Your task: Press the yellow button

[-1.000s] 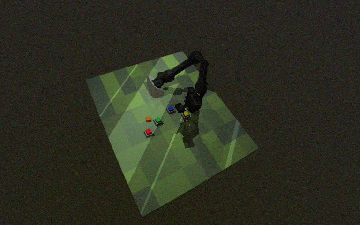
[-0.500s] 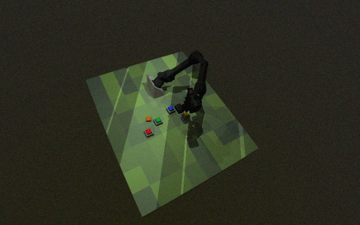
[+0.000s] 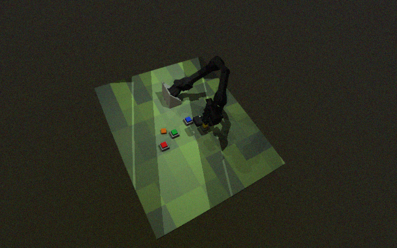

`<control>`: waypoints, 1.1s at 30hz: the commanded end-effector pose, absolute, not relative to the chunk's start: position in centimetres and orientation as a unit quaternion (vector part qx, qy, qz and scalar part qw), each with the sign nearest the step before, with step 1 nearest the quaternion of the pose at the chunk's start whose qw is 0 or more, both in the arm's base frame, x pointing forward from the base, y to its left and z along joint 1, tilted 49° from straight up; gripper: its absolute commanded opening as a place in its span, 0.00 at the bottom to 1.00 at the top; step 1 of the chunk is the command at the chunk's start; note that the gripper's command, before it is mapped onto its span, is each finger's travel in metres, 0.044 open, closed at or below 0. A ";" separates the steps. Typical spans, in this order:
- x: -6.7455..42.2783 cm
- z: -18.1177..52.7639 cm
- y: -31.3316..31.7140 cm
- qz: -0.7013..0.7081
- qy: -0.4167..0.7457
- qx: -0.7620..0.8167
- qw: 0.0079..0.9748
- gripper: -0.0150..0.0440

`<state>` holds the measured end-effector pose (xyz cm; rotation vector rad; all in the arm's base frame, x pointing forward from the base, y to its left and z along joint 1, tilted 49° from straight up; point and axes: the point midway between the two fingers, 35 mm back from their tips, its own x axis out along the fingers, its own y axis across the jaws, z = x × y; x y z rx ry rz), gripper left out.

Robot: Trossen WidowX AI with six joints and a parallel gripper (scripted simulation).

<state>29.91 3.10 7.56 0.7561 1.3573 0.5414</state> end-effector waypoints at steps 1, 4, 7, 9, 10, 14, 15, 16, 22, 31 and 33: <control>29.9 7.1 3.7 0.241 0.606 0.340 0.678 0.29; 30.0 6.8 4.1 0.241 0.606 0.340 0.678 0.29; 30.0 6.5 4.4 0.241 0.606 0.340 0.678 0.29; 30.1 6.3 4.7 0.242 0.606 0.340 0.678 0.29; 30.1 6.2 4.7 0.242 0.606 0.340 0.678 0.29; 30.1 6.2 4.7 0.242 0.606 0.340 0.678 0.29; 30.1 6.2 4.7 0.242 0.606 0.340 0.678 0.29; 30.1 6.2 4.7 0.242 0.606 0.340 0.678 0.29; 30.1 6.2 4.7 0.242 0.606 0.340 0.678 0.29; 29.8 7.7 2.9 0.241 0.605 0.339 0.679 0.29; 29.5 8.5 2.1 0.241 0.606 0.340 0.678 0.29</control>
